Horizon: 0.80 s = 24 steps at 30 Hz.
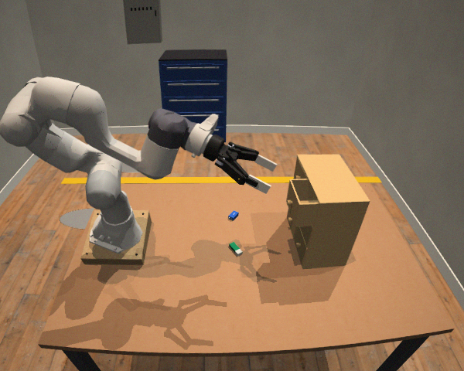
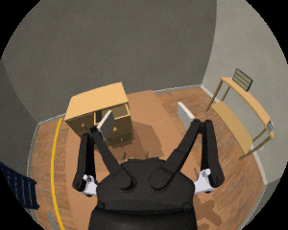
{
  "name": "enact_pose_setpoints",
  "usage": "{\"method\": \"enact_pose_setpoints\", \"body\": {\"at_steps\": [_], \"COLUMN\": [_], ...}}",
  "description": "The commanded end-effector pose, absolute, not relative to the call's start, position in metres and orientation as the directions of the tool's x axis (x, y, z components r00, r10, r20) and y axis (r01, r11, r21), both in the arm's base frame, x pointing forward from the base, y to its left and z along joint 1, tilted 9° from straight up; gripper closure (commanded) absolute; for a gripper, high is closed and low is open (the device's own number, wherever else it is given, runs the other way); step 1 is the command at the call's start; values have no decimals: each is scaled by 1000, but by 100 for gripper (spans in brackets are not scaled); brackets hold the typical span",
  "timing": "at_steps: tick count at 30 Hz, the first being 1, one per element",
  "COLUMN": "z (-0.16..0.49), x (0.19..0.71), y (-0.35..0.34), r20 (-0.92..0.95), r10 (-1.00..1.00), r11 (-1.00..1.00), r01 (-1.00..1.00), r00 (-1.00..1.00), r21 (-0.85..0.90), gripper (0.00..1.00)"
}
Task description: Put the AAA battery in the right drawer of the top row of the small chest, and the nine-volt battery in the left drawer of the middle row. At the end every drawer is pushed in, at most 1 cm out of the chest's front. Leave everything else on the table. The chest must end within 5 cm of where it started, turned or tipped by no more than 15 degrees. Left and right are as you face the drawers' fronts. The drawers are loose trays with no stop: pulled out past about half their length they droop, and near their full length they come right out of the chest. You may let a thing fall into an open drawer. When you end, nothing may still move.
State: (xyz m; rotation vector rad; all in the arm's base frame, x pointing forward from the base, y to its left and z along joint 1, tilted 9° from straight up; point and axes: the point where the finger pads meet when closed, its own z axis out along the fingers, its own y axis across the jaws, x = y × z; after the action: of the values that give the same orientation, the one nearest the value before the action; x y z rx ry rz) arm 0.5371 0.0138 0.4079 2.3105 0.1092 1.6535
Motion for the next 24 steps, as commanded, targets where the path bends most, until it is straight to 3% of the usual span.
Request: {"method": "enact_pose_setpoints", "body": {"at_steps": [1,24], "z": [415,422], "x": [543,547], "y": [4,-5], "r20": [905,899], "r10": [237,236], "r11": [-943,-933], "r01": [-141,-172], "r00": [352,369], "r21": [302,316], "gripper": [0,0]}}
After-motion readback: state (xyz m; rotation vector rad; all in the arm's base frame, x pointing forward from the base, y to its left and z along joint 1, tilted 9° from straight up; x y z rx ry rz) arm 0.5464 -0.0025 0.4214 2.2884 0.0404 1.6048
